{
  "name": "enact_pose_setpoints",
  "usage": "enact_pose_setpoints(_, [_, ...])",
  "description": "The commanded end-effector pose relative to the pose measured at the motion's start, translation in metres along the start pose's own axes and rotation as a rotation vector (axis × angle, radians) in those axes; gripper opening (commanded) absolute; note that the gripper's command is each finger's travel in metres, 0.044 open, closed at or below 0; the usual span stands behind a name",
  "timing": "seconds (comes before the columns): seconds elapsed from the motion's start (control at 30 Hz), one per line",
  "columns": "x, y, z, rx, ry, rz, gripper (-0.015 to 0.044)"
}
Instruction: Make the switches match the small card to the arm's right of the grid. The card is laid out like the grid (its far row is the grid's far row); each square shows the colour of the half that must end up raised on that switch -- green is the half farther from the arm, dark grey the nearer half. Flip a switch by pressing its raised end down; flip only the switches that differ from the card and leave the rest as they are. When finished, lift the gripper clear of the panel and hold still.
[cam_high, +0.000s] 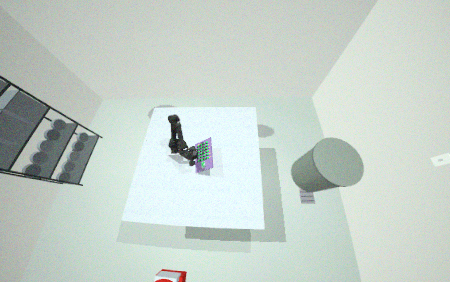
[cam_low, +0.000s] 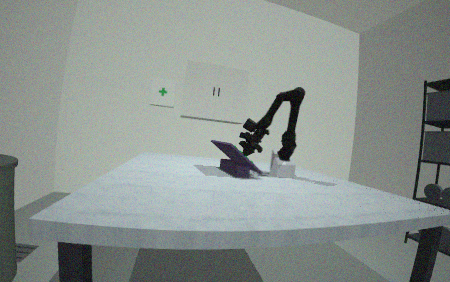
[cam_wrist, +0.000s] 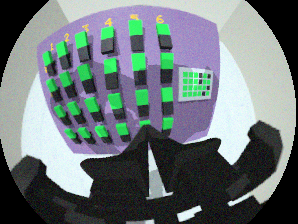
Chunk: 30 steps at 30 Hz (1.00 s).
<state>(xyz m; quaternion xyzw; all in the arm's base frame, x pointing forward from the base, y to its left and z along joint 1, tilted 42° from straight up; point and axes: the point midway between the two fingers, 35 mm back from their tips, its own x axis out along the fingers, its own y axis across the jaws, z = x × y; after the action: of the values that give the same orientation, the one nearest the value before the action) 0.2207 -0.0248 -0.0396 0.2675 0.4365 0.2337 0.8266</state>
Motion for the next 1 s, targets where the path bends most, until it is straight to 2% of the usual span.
enact_pose_setpoints(0.0, [0.0007, 0.0007, -0.0002, 0.006, -0.002, 0.003, 0.0])
enact_pose_setpoints(0.97, [0.0022, -0.0003, 0.0003, 0.0, -0.001, 0.0, 0.0])
